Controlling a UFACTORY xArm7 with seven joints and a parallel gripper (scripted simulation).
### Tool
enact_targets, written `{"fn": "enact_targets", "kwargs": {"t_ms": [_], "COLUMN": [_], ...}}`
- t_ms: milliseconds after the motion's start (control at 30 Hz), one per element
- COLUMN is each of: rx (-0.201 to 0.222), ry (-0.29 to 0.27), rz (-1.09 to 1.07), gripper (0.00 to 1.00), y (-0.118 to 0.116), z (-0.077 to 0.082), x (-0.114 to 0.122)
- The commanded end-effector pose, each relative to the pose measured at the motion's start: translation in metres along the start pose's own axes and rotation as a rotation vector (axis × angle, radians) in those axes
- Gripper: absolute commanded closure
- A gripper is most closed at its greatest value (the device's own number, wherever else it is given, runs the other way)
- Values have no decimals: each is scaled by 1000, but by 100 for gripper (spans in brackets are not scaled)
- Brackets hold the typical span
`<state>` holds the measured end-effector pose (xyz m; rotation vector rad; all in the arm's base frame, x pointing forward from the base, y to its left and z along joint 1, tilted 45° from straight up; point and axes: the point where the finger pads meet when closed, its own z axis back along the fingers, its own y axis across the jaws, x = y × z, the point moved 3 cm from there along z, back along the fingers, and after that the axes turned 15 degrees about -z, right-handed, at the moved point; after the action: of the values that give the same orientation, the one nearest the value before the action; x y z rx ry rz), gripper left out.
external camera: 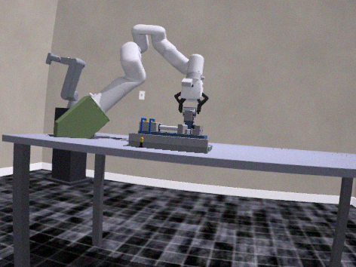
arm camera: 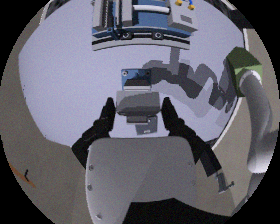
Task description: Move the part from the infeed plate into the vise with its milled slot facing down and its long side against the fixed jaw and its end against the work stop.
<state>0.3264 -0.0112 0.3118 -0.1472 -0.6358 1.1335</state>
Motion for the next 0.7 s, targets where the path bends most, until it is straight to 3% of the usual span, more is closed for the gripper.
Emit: {"fn": "enact_targets", "kwargs": {"t_ms": [0, 667], "rx": [-14, -59], "ry": [40, 210], "rz": [-1, -1], "gripper": [11, 11], "y": [-1, 1], "z": [1, 0], "x": [2, 9]}}
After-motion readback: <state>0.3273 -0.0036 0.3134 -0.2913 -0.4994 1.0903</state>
